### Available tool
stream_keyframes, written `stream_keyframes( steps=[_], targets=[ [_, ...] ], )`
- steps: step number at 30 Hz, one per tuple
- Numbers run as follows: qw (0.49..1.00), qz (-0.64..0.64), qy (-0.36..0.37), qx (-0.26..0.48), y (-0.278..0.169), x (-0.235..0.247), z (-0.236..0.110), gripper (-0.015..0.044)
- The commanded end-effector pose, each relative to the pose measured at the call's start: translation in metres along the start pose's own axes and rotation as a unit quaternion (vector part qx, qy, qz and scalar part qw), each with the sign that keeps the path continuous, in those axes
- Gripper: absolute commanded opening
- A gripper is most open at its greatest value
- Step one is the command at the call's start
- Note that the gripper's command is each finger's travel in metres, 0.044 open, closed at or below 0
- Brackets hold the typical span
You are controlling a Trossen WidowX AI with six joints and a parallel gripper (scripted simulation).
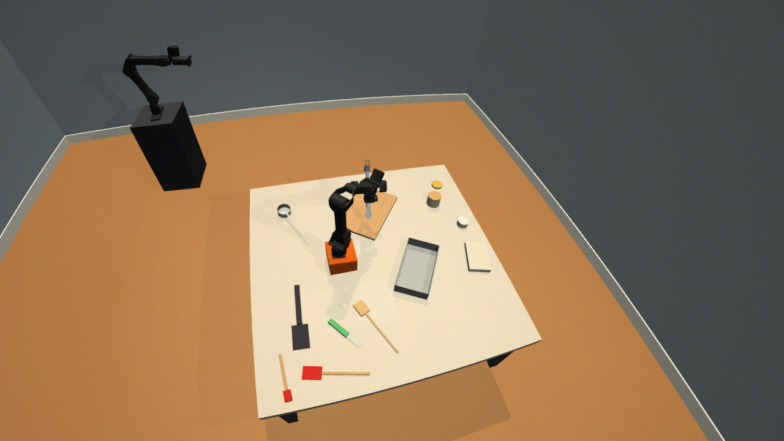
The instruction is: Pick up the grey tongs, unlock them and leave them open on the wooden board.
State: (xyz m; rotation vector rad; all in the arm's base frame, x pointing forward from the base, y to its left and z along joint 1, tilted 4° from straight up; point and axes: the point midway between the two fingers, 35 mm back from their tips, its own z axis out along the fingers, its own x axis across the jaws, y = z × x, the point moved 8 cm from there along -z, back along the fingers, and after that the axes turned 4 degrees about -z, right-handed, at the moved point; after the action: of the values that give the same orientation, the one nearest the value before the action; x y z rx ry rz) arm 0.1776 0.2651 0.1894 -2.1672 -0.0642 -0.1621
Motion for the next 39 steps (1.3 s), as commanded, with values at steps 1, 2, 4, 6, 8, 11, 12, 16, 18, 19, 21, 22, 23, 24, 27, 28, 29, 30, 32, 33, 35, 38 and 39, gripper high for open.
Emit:
stream_keyframes(
  steps=[1, 2, 4, 6, 8, 11, 12, 16, 18, 19, 21, 22, 23, 24, 27, 28, 29, 30, 32, 33, 35, 38, 39],
  targets=[
    [1.0, -0.004, -0.002, 0.004, -0.001, 0.0, 0.0, -0.015],
    [1.0, -0.004, -0.002, 0.004, -0.001, 0.0, 0.0, -0.015],
    [1.0, -0.002, -0.003, 0.0, -0.001, 0.0, 0.001, -0.015],
    [1.0, 0.0, -0.003, -0.008, -0.002, 0.001, 0.003, -0.015],
    [1.0, 0.004, -0.005, -0.021, -0.004, 0.002, 0.006, -0.015],
    [0.999, 0.008, -0.007, -0.043, -0.007, 0.004, 0.011, -0.015],
    [0.999, 0.01, -0.008, -0.05, -0.008, 0.004, 0.013, -0.015],
    [0.997, 0.017, -0.011, -0.081, -0.011, 0.006, 0.02, -0.015],
    [0.995, 0.019, -0.012, -0.096, -0.013, 0.007, 0.024, -0.015],
    [0.994, 0.02, -0.012, -0.103, -0.013, 0.008, 0.026, -0.015],
    [0.993, 0.022, -0.014, -0.119, -0.015, 0.008, 0.029, -0.015],
    [0.992, 0.024, -0.014, -0.127, -0.016, 0.009, 0.031, -0.015],
    [0.991, 0.025, -0.015, -0.134, -0.016, 0.009, 0.032, -0.015],
    [0.989, 0.026, -0.016, -0.142, -0.017, 0.009, 0.034, -0.015],
    [0.986, 0.027, -0.018, -0.165, -0.019, 0.01, 0.039, -0.015],
    [0.984, 0.027, -0.018, -0.173, -0.02, 0.01, 0.041, -0.015],
    [0.983, 0.028, -0.019, -0.181, -0.02, 0.01, 0.042, -0.015],
    [0.981, 0.028, -0.019, -0.188, -0.021, 0.01, 0.044, -0.015],
    [0.978, 0.029, -0.02, -0.204, -0.022, 0.01, 0.047, -0.015],
    [0.977, 0.029, -0.021, -0.212, -0.023, 0.01, 0.048, -0.015],
    [0.973, 0.029, -0.022, -0.227, -0.024, 0.01, 0.051, -0.015],
    [0.968, 0.028, -0.024, -0.25, -0.026, 0.01, 0.055, -0.015],
    [0.966, 0.027, -0.025, -0.257, -0.026, 0.009, 0.057, -0.015]
  ],
)
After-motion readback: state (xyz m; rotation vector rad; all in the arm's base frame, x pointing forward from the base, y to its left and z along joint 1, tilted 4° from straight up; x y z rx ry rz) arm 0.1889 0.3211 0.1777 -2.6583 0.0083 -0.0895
